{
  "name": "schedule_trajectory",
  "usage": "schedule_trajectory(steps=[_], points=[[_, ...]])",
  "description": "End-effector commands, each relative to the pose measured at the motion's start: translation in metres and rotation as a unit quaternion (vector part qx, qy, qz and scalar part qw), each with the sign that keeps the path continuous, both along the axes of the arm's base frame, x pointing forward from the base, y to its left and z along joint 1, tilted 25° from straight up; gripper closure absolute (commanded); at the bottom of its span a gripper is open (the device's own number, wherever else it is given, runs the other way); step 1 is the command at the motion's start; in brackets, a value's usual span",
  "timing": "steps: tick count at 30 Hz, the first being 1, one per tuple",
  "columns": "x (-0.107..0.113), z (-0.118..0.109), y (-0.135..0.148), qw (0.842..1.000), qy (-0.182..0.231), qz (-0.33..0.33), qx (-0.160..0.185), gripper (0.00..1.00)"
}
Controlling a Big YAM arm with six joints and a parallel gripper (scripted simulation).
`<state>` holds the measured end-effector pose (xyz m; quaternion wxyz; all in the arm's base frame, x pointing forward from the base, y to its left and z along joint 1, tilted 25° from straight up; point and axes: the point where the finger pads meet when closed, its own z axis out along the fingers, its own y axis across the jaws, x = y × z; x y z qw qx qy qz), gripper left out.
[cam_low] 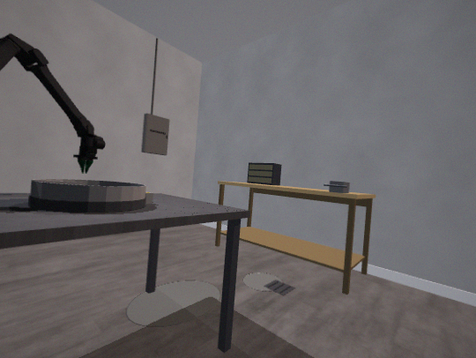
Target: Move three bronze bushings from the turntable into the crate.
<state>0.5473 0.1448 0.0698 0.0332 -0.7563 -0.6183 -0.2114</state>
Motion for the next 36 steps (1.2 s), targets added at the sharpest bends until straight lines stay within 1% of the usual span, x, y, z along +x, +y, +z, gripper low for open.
schedule_trajectory(steps=[1, 9, 15, 20, 22, 25, 30, 32, 35, 36], points=[[0.001, 0.017, -0.009, 1.0, -0.014, -0.004, 0.003, 0.87], [0.003, 0.017, -0.011, 1.0, -0.021, -0.003, 0.004, 0.88], [-0.002, 0.013, -0.018, 1.0, -0.021, -0.005, 0.005, 0.88], [-0.015, 0.002, -0.035, 1.0, -0.019, -0.01, 0.006, 0.88], [-0.023, -0.004, -0.045, 1.0, -0.018, -0.013, 0.006, 0.88], [-0.038, -0.018, -0.069, 1.0, -0.016, -0.019, 0.007, 0.88], [-0.072, -0.049, -0.118, 0.999, -0.011, -0.032, 0.009, 0.88], [-0.072, -0.049, -0.118, 0.999, -0.011, -0.032, 0.009, 0.88], [-0.095, -0.068, -0.151, 0.999, -0.007, -0.04, 0.011, 0.88], [-0.105, -0.081, -0.161, 0.999, 0.002, -0.043, 0.012, 0.88]])
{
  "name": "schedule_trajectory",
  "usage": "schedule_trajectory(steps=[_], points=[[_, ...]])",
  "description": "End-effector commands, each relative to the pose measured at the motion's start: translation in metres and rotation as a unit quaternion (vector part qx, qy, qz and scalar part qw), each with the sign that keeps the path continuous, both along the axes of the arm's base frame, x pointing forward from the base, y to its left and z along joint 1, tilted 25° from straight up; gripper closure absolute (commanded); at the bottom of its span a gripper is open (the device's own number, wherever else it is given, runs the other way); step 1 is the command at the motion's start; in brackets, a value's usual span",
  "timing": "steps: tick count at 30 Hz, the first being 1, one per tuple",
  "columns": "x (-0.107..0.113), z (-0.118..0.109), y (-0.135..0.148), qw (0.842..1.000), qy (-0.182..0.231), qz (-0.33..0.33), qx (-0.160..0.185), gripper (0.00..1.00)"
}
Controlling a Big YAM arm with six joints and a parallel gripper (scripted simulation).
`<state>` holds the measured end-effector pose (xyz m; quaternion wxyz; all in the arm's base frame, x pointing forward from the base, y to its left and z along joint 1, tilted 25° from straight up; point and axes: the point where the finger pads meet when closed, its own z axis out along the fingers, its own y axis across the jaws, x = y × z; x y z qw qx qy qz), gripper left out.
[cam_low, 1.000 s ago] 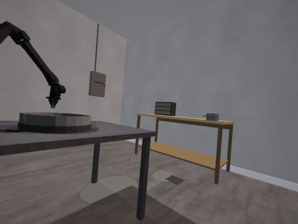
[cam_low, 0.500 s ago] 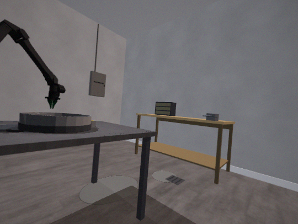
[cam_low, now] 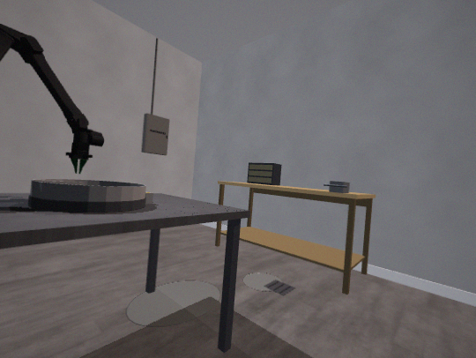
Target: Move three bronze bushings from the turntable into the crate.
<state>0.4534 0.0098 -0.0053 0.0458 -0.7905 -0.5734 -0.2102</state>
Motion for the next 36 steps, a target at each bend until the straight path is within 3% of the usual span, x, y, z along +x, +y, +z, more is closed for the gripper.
schedule_trajectory(steps=[1, 10, 13, 19, 27, 31, 36], points=[[-0.021, -0.02, -0.036, 1.0, -0.004, 0.006, -0.003, 0.88], [-0.08, -0.067, -0.117, 1.0, 0.003, -0.016, 0.004, 0.88], [-0.083, -0.07, -0.126, 1.0, 0.001, -0.018, 0.004, 0.88], [-0.103, -0.088, -0.173, 1.0, -0.002, -0.029, 0.003, 0.88], [-0.129, -0.107, -0.204, 0.999, 0.007, -0.038, 0.009, 0.88], [-0.125, -0.11, -0.199, 1.0, 0.006, -0.025, 0.008, 0.88], [-0.135, -0.112, -0.213, 0.999, 0.006, -0.041, 0.008, 0.88]])
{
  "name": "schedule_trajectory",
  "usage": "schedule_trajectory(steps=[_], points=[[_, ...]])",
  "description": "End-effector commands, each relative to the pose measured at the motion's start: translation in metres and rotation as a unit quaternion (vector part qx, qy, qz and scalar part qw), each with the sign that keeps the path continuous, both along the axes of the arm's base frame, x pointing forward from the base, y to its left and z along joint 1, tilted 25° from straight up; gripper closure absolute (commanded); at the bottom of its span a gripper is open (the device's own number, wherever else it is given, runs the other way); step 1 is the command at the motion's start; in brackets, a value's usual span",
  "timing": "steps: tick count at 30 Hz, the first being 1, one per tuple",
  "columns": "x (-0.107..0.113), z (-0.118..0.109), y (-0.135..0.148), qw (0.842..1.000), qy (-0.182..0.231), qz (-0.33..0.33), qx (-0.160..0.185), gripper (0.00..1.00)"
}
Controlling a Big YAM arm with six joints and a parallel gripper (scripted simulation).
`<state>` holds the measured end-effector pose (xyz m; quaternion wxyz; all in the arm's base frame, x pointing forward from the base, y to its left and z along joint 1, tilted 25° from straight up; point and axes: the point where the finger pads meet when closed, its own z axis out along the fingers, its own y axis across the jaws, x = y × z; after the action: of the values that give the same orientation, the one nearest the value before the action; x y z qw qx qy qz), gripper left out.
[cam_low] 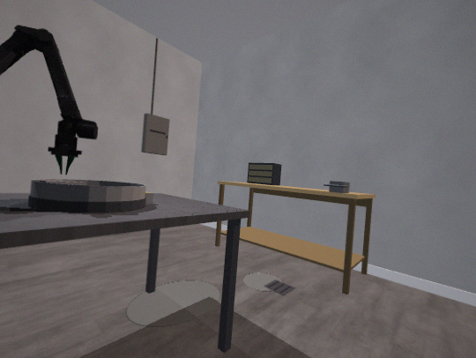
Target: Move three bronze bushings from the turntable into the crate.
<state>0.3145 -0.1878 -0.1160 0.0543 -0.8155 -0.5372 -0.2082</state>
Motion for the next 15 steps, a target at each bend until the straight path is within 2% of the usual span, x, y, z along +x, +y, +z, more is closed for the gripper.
schedule_trajectory(steps=[1, 15], points=[[0.0039, -0.0017, -0.0153, 1.0, -0.007, 0.001, -0.004, 0.88], [0.0038, -0.0023, -0.0117, 1.0, -0.005, 0.002, -0.003, 0.88]])
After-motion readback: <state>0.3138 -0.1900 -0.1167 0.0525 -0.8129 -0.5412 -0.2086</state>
